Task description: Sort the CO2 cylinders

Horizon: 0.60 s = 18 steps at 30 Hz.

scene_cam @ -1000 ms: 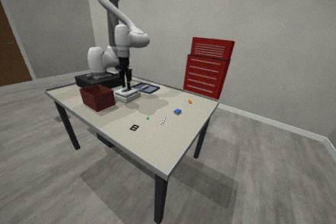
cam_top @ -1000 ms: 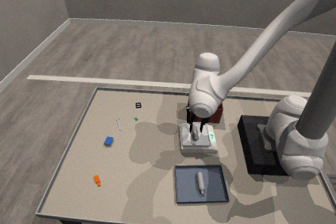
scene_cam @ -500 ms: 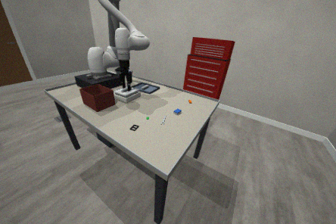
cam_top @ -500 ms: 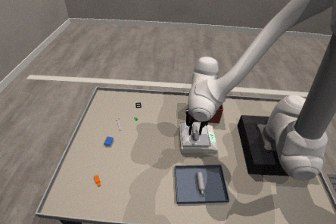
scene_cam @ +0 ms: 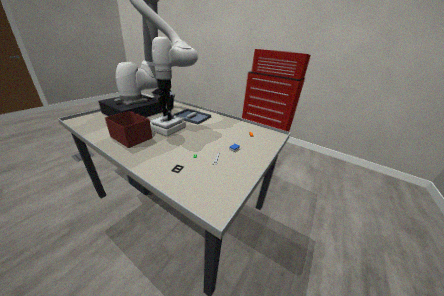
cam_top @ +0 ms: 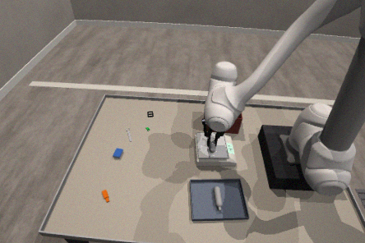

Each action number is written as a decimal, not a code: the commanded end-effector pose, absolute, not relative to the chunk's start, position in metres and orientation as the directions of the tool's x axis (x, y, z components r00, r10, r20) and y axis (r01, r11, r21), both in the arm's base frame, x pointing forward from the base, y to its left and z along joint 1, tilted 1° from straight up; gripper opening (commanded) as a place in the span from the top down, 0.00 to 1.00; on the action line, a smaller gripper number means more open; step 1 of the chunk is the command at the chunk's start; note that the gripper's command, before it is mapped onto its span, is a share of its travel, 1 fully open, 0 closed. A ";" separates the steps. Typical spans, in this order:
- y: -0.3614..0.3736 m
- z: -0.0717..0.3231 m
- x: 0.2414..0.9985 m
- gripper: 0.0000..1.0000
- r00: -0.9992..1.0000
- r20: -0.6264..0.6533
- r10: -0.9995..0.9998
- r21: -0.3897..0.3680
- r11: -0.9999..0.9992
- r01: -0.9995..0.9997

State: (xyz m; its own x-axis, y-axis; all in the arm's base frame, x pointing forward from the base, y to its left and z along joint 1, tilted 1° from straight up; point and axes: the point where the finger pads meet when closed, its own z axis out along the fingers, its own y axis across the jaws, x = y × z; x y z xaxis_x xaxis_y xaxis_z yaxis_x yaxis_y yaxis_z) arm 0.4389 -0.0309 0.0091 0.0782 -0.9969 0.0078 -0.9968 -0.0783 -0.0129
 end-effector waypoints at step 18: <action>-0.031 0.061 0.440 0.90 0.082 0.007 -0.997 -0.017 -0.082 -0.996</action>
State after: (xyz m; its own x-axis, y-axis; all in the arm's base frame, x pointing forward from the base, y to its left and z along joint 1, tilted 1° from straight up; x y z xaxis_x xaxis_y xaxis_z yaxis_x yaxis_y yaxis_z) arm 0.4385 -0.0310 0.0403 0.0781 -0.9969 0.0085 -0.9968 -0.0782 -0.0140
